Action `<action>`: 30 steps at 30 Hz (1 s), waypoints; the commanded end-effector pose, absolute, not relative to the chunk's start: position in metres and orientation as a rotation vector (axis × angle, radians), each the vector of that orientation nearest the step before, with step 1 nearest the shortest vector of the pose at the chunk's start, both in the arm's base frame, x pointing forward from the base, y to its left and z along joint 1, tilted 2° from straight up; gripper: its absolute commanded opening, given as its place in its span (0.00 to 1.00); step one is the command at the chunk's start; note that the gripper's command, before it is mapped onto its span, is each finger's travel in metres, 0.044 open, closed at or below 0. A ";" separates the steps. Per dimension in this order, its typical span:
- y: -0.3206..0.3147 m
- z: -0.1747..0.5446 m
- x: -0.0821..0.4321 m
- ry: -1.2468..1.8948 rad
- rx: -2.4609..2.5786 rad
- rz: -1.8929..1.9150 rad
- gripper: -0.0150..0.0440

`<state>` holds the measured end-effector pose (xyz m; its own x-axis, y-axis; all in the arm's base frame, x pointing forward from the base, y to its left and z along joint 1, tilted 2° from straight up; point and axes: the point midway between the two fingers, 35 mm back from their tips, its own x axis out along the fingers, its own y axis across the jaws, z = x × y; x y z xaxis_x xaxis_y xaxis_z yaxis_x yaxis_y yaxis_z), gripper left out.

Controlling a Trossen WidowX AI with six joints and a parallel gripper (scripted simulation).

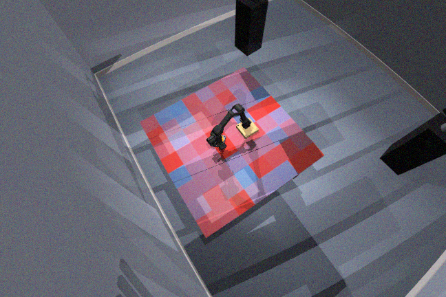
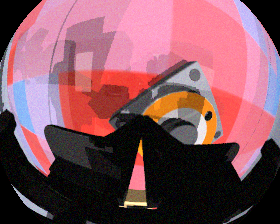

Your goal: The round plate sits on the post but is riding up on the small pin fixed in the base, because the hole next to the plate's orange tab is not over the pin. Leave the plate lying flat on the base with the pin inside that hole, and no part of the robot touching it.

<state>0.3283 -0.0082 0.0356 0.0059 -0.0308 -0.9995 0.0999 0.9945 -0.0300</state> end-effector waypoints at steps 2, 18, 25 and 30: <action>-0.005 0.035 0.321 1.565 0.059 -0.101 0.25; -0.001 0.036 0.303 1.566 0.059 -0.101 0.25; -0.001 0.036 0.295 1.567 0.059 -0.101 0.25; -0.002 0.036 0.291 1.567 0.059 -0.101 0.25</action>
